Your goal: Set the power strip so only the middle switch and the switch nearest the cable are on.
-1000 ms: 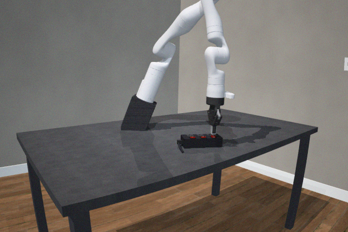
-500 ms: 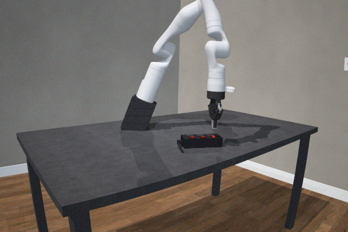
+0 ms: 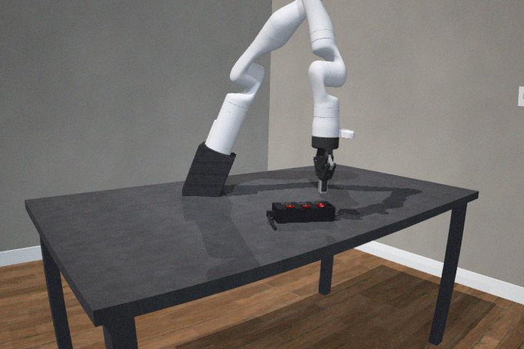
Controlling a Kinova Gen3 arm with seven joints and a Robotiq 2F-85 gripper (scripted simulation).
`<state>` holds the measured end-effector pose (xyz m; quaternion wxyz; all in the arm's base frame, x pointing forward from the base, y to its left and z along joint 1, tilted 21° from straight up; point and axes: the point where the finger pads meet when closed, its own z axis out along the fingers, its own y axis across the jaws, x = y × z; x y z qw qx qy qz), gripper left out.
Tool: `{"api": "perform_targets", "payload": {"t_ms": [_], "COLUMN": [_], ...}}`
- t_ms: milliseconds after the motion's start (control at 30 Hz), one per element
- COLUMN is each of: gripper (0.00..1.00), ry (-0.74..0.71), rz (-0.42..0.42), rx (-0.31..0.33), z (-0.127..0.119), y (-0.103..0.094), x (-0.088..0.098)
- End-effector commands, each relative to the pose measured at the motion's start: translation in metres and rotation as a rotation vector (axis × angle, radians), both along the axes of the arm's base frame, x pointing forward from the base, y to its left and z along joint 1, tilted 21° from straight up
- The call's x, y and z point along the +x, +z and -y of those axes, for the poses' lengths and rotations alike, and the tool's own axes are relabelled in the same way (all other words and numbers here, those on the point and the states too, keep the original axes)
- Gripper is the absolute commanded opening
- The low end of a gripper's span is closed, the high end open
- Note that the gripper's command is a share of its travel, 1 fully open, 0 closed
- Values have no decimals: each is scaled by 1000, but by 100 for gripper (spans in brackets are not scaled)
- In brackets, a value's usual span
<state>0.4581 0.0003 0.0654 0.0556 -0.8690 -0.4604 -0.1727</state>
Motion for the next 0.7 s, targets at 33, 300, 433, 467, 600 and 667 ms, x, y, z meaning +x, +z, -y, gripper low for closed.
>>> {"api": "perform_targets", "payload": {"t_ms": [33, 300, 433, 467, 600, 667], "gripper": [100, 100, 100, 100, 100, 100], "ry": [1, 1, 1, 0, 0, 0], "rz": [-2, -2, 1, 3, 5, 5], "rx": [0, 0, 0, 0, 0, 0], "z": [1, 4, 9, 11, 17, 20], "y": [2, 14, 33, 39, 62, 72], "x": [-2, -5, -9, -9, -15, -17]}}
